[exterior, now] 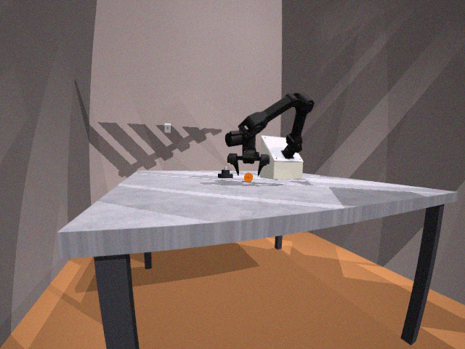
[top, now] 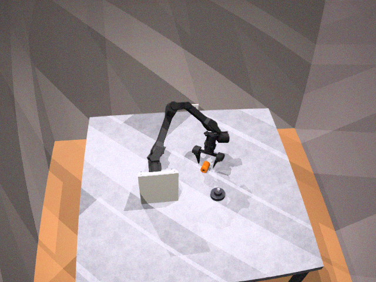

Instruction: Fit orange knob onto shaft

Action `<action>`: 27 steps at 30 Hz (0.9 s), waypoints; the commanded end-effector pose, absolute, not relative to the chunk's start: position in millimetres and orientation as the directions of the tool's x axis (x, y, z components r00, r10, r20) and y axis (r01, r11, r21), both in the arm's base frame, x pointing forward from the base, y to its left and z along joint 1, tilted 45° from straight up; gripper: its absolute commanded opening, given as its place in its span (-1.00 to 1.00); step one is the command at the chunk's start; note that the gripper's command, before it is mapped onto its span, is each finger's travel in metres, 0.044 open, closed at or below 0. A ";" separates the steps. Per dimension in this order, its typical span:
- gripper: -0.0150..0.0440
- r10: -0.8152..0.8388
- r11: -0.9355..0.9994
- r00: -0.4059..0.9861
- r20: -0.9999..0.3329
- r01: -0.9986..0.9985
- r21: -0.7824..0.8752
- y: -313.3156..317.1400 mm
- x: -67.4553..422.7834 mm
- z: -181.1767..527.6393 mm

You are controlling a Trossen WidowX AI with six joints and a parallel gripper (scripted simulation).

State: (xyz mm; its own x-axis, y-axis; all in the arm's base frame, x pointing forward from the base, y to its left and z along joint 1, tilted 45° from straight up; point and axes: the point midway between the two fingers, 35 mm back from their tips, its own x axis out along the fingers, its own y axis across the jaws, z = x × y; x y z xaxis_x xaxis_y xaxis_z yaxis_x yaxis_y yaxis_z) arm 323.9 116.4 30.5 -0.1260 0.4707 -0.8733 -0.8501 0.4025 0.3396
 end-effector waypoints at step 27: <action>0.28 0.474 0.403 -0.132 -0.871 -0.846 0.347 127.7 322.4 18.8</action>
State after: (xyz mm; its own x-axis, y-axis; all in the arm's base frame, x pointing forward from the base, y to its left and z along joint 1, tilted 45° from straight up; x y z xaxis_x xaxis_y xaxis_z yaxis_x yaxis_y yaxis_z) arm 322.3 127.0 19.0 -0.1324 0.4708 -0.8722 -0.8491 0.4001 0.3448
